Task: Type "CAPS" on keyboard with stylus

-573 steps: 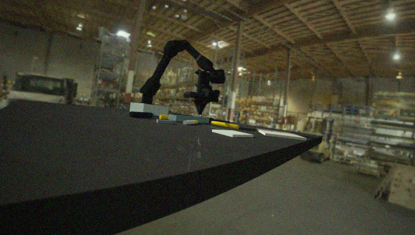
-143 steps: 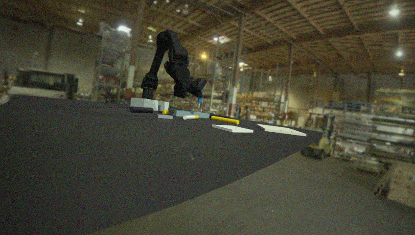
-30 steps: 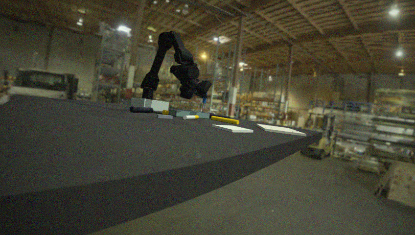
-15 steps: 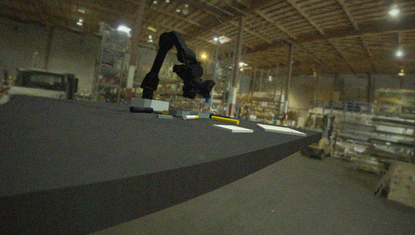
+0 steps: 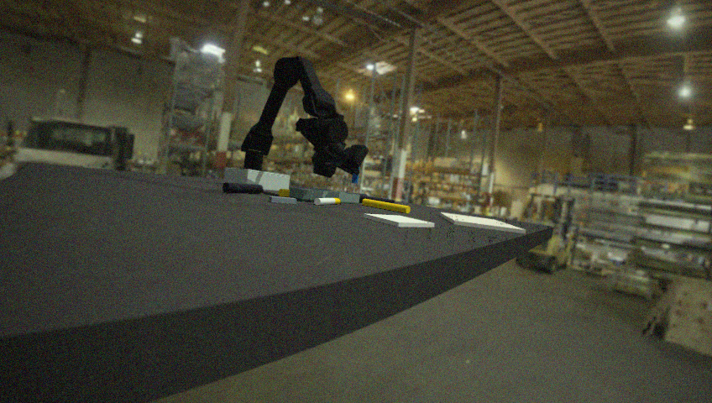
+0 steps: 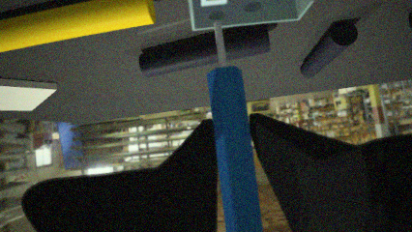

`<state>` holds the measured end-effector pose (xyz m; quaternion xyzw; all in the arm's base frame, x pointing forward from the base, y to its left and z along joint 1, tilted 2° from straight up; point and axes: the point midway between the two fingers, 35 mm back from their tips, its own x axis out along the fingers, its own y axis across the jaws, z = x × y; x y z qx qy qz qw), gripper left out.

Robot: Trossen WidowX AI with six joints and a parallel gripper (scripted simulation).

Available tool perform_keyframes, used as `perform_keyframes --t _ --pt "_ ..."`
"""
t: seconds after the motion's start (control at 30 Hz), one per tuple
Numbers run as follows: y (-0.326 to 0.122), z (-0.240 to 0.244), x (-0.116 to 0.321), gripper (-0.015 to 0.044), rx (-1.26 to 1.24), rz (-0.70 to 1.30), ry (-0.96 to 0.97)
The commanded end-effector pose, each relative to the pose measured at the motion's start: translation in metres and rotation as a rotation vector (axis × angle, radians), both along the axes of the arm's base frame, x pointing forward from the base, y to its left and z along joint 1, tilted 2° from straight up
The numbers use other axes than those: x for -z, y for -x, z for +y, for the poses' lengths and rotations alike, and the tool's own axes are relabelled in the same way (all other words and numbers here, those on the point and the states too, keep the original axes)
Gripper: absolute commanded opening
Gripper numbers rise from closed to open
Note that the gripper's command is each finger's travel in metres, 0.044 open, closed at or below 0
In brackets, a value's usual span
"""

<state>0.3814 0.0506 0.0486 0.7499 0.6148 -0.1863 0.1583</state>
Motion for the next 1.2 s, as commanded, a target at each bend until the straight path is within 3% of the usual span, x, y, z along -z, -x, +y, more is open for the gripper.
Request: perform_keyframes --t 0.0,1.17 --pt "0.000 0.000 0.001 0.0081 0.003 0.004 -0.003" --pt "0.000 0.001 0.019 0.0081 0.003 0.004 -0.003"
